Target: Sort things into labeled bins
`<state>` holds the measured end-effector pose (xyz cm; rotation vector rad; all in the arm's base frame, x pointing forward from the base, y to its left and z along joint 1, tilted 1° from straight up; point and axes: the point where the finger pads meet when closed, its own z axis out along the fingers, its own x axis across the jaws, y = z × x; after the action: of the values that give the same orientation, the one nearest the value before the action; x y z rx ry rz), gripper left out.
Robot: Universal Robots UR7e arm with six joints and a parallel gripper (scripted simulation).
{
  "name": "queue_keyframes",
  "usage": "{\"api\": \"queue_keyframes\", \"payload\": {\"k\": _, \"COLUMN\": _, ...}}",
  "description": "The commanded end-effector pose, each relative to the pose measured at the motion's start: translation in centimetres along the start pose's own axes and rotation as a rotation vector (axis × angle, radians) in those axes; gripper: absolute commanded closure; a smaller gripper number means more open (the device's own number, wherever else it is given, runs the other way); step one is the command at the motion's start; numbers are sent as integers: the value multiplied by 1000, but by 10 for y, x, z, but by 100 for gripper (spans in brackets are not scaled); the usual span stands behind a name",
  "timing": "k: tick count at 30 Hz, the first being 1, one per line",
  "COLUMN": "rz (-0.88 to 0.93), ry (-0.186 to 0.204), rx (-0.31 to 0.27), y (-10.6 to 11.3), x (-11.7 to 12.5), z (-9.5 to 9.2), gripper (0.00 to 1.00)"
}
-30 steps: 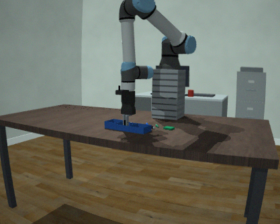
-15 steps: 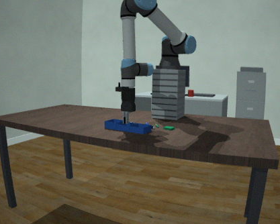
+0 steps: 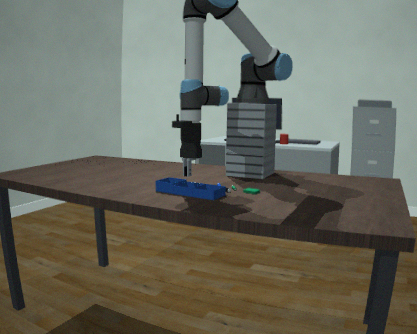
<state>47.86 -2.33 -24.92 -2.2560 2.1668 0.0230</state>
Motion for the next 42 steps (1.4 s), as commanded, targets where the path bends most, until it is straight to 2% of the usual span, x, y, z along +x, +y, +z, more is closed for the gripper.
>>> {"api": "queue_keyframes", "payload": {"k": 1, "rz": 0, "ry": 0, "rx": 1, "y": 0, "x": 0, "z": -5, "gripper": 69}}
{"api": "queue_keyframes", "payload": {"k": 6, "rz": 0, "ry": 0, "rx": 1, "y": -1, "x": -10, "z": -5, "gripper": 69}}
{"api": "queue_keyframes", "payload": {"k": 21, "rz": 0, "ry": 0, "rx": 1, "y": -2, "x": -84, "z": -5, "gripper": 69}}
{"api": "queue_keyframes", "payload": {"k": 26, "rz": 0, "ry": 0, "rx": 1, "y": -2, "x": -84, "z": -5, "gripper": 69}}
{"api": "queue_keyframes", "payload": {"k": 38, "rz": 0, "ry": 0, "rx": 1, "y": -2, "x": -84, "z": 27, "gripper": 69}}
{"api": "queue_keyframes", "payload": {"k": 42, "rz": 0, "ry": 0, "rx": 1, "y": -2, "x": -84, "z": 32, "gripper": 69}}
